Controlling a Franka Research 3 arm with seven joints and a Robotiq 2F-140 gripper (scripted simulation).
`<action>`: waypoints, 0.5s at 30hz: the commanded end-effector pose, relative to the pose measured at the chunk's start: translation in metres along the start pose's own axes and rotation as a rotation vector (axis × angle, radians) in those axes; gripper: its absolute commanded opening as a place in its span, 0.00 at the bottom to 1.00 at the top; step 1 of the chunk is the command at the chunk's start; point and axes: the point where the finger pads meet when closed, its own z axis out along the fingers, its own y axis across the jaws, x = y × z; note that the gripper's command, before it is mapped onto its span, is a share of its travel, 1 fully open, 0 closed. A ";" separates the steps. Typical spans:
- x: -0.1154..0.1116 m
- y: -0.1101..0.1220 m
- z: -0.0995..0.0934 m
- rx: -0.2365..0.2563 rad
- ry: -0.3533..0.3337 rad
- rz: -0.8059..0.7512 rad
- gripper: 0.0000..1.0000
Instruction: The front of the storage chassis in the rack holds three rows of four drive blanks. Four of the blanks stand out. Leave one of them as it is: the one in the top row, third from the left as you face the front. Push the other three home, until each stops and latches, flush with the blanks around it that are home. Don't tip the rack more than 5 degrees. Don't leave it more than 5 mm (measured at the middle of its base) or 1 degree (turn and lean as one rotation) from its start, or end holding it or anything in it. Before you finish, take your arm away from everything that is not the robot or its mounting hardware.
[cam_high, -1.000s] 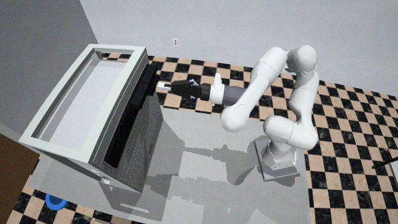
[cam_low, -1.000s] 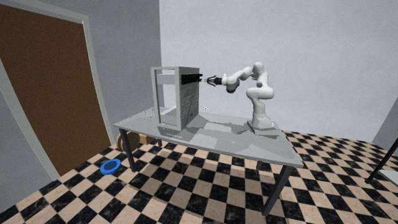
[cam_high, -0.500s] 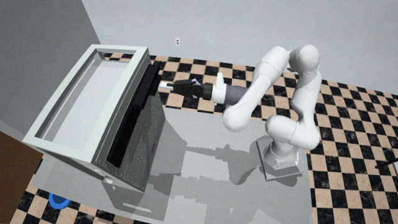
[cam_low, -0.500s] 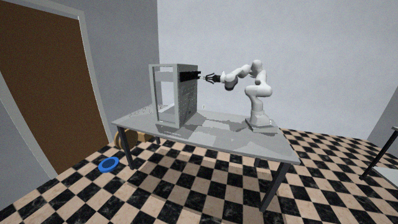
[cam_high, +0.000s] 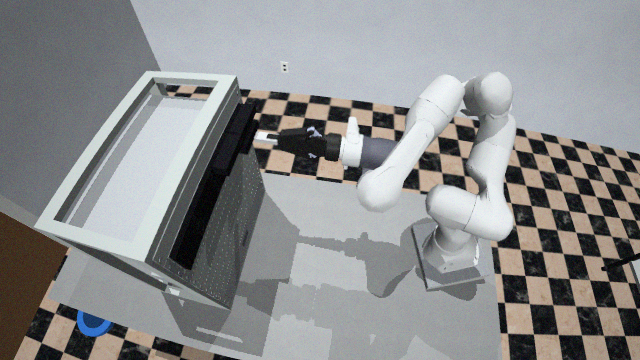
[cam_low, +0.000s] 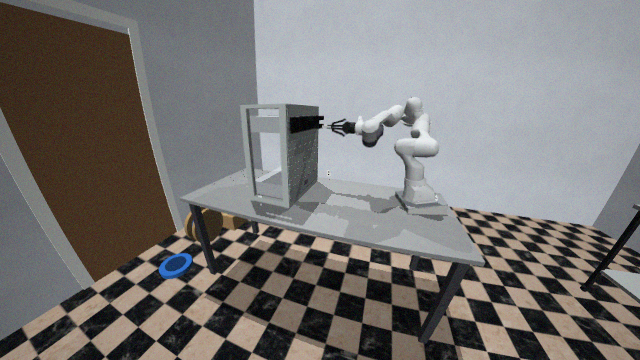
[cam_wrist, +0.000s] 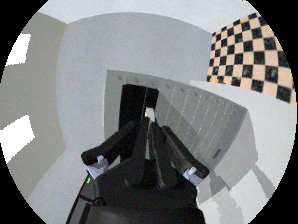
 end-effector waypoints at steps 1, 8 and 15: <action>0.000 -0.001 0.000 0.001 -0.001 -0.001 0.00; 0.000 -0.001 0.000 0.001 -0.001 -0.001 0.00; -0.001 -0.001 0.000 0.001 -0.001 -0.001 0.00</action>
